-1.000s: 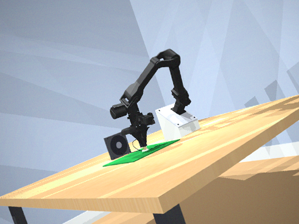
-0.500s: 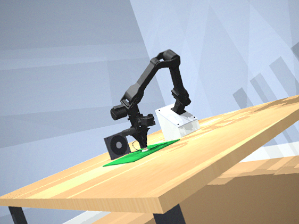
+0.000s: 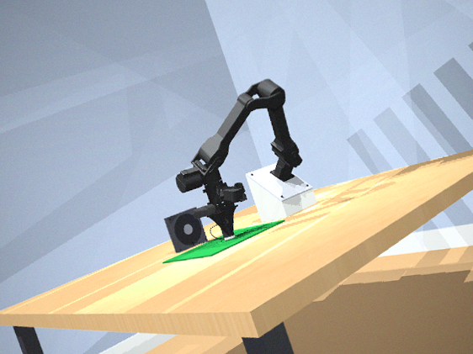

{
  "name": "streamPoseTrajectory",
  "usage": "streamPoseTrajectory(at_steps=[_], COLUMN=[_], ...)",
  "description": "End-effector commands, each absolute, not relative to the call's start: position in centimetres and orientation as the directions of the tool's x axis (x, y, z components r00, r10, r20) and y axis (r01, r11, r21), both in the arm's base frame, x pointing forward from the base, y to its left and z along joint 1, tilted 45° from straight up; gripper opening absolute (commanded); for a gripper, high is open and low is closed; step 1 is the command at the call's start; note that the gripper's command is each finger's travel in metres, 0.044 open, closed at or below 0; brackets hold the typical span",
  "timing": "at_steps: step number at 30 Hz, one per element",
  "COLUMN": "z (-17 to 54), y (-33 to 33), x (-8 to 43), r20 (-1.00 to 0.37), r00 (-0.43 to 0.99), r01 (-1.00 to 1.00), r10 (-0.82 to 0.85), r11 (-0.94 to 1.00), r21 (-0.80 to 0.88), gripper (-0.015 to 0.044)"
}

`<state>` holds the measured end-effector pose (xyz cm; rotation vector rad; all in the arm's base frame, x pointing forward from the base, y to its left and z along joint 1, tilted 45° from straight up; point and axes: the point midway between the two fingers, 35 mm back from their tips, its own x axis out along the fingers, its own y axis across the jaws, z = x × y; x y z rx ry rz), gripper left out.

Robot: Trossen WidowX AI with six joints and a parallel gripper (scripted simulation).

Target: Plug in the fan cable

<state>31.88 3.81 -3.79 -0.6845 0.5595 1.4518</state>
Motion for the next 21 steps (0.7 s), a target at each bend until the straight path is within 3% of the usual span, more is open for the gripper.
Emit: streamPoseTrajectory(at_steps=[1,10,21], z=[-3.8,-3.8,0.1], y=[3.8,3.8,-0.1], x=[31.9,31.9,31.6], r20=[-0.715,-0.715,-0.715], r00=[0.054,0.054,0.053], r01=[-0.997,-0.997,-0.997], r10=[0.697,0.697,0.697], r11=[-0.006,-0.006,-0.005], r21=[-0.082,-0.082,-0.079], gripper=[0.0026,0.0260,0.0260])
